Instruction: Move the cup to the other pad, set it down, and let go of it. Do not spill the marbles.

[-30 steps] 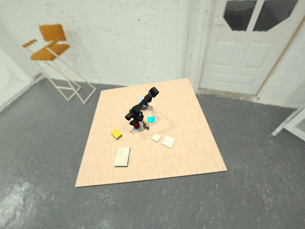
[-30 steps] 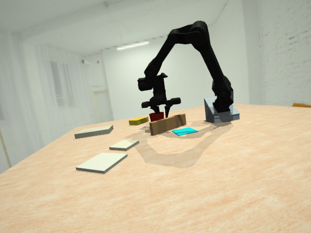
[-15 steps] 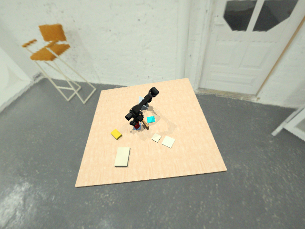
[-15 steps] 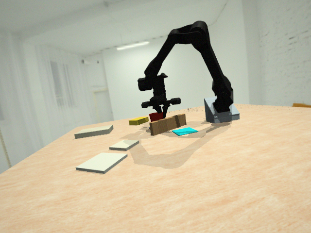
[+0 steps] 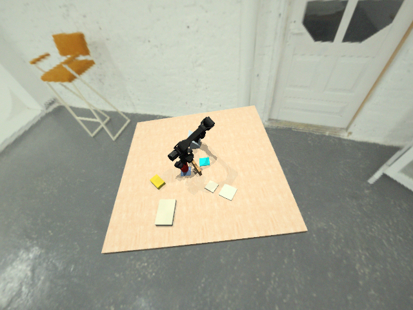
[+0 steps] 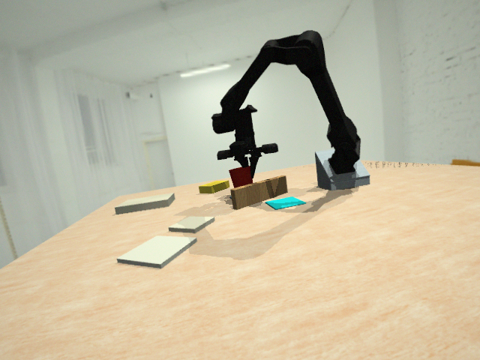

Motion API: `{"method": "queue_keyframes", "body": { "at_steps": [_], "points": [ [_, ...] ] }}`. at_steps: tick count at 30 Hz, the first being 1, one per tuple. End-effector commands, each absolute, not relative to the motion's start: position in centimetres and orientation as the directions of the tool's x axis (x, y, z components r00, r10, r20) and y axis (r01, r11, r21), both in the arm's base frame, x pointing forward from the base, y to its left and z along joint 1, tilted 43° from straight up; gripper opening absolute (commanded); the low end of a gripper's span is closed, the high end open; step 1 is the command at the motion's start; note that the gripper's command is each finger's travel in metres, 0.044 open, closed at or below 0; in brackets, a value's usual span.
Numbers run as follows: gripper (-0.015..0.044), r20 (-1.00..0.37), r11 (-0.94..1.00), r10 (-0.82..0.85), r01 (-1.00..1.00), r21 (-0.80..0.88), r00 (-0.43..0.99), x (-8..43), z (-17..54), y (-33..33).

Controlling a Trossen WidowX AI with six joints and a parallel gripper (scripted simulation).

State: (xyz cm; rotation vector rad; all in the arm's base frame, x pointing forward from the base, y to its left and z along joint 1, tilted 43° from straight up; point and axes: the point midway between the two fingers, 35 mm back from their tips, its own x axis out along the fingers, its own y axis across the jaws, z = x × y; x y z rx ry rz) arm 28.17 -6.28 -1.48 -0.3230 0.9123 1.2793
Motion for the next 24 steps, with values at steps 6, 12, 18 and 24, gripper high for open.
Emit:
{"method": "queue_keyframes", "body": {
  "at_steps": [6,12,18,24],
  "points": [
    [0.0,-0.738,0.301,0.674,-0.917,0.26,0.012,28.3,0.6,-8.4],
    [0.0,-0.737,0.301,0.676,-0.917,0.262,0.011,28.2,2.0,-9.7],
    [0.0,-0.737,0.302,0.676,-0.916,0.263,0.011,28.1,2.6,-10.2],
    [0.0,-0.734,0.307,0.679,-0.913,0.268,0.013,28.1,2.5,-10.0]
  ]
}}
